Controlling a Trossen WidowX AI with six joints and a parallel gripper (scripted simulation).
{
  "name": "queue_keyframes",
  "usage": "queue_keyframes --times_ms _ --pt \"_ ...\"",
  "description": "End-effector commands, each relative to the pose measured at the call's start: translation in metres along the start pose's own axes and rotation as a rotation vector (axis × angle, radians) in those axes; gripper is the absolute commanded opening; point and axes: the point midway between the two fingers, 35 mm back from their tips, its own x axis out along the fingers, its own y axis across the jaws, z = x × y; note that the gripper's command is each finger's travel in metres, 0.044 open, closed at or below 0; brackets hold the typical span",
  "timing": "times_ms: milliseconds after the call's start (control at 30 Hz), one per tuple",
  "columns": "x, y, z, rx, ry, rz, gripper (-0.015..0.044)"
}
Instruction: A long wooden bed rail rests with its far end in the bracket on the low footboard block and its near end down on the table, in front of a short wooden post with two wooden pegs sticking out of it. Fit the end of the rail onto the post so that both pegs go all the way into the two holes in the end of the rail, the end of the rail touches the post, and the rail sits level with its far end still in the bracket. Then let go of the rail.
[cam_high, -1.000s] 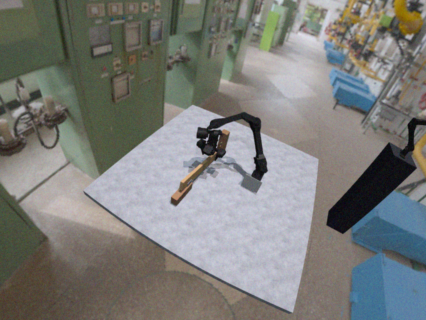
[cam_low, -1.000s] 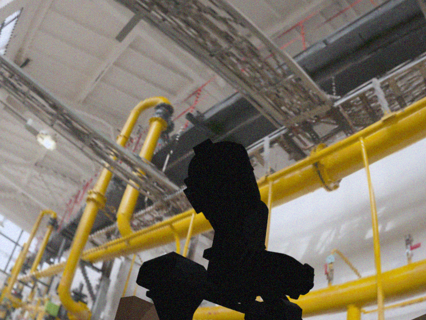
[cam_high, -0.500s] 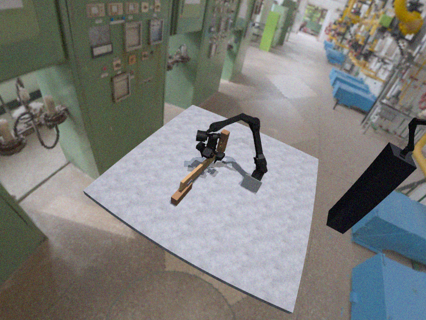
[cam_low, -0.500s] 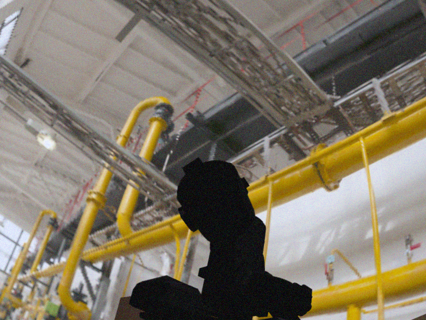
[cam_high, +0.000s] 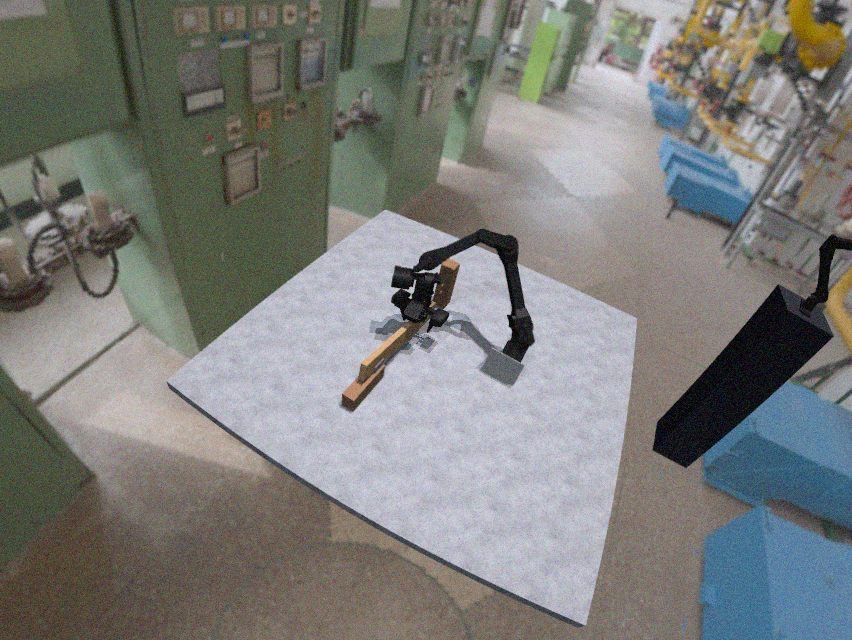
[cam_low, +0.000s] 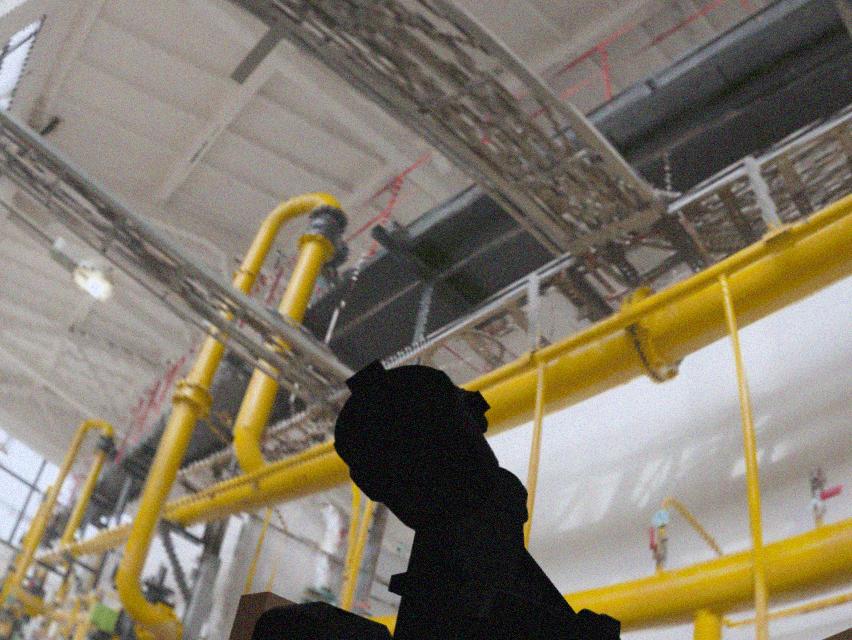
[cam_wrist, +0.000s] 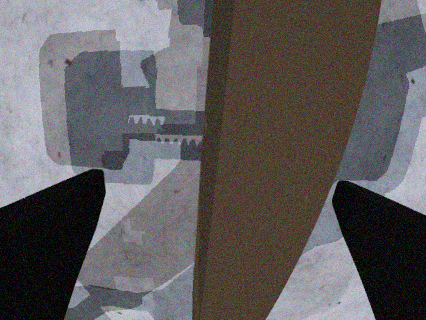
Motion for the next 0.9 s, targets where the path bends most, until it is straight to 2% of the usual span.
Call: queue_keyframes --times_ms 0,433,667,700,867 --pt "0.0027 0.0001 -0.0001 -0.006 0.003 -0.002 0.0414" --pt "0.0027 0.0001 -0.0001 -0.006 0.003 -0.002 0.0072" --pt "0.0027 0.0001 -0.0001 -0.006 0.003 -0.002 0.0026" --pt "0.0027 0.0001 -0.0001 -0.006 0.003 -0.002 0.0" --pt "0.0027 0.0001 -0.0001 -0.006 0.003 -0.002 0.0"
